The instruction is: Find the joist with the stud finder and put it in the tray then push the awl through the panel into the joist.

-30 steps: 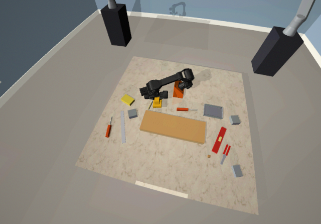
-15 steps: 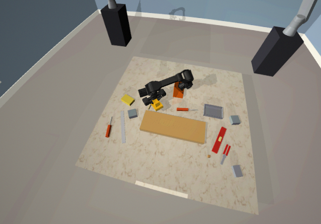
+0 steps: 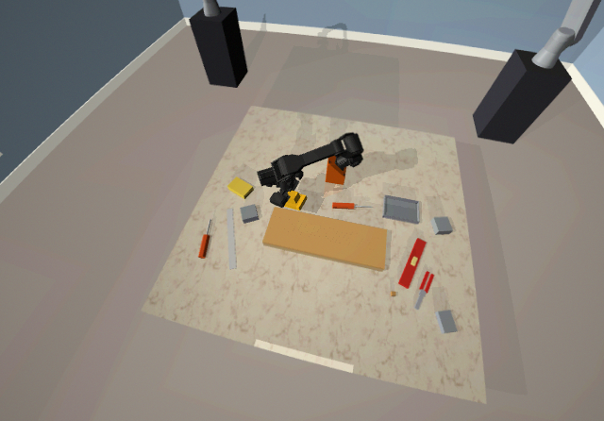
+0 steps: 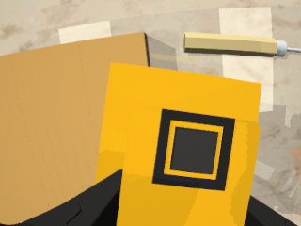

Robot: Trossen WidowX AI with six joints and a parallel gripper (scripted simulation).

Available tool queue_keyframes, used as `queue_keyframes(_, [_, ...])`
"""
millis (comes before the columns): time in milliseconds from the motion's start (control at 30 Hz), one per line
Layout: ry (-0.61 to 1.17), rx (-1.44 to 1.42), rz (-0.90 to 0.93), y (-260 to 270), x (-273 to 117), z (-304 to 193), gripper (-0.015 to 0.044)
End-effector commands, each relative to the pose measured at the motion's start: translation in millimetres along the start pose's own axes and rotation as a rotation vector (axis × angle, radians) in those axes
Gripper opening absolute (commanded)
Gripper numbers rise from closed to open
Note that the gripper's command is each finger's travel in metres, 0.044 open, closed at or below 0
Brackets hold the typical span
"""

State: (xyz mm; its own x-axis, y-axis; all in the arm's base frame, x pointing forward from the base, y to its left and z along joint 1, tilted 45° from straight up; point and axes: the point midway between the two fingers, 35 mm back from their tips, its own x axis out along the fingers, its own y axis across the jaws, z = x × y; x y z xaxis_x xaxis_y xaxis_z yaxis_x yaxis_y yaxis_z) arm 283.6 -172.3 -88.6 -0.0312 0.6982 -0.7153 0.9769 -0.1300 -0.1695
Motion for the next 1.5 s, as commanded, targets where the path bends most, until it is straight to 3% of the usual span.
queue_keyframes(0, [-0.004, -0.182, 0.039, 11, -3, 0, 0.0])
queue_keyframes(1333, [-0.196, -1.74, 0.235, 89, -16, -12, 0.0])
queue_keyframes(1467, [-0.207, -1.792, 0.239, 91, -16, -13, 0.0])
